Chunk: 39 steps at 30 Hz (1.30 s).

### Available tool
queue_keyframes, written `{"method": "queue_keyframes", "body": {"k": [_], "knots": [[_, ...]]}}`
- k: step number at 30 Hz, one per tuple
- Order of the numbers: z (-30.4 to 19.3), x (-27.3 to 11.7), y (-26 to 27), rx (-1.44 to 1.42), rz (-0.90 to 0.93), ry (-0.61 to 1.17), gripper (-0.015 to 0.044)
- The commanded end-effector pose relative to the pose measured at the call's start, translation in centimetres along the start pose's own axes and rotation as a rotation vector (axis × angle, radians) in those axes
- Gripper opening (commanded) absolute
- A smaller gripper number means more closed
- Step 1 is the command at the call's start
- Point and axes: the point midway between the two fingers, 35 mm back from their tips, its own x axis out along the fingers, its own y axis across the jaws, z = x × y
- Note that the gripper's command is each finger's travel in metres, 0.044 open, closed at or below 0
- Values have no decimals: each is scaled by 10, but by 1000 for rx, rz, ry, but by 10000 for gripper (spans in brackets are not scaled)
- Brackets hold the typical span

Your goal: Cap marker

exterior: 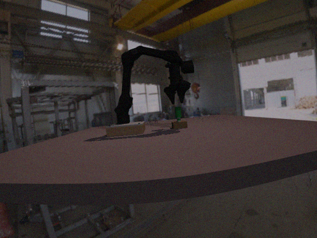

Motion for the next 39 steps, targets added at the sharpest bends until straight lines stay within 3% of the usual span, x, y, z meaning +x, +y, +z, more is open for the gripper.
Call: {"method": "queue_keyframes", "body": {"k": [1, 2, 8, 19, 39], "knots": [[-1, -22, 1, -1, -6, -11, 440], [-1, -22, 1, -1, -6, -11, 440], [-2, -13, -2, 348, -3, -14, 282], [-2, -13, -3, 363, -3, -14, 0], [-2, 2, -3, 363, -3, -14, 0]]}}
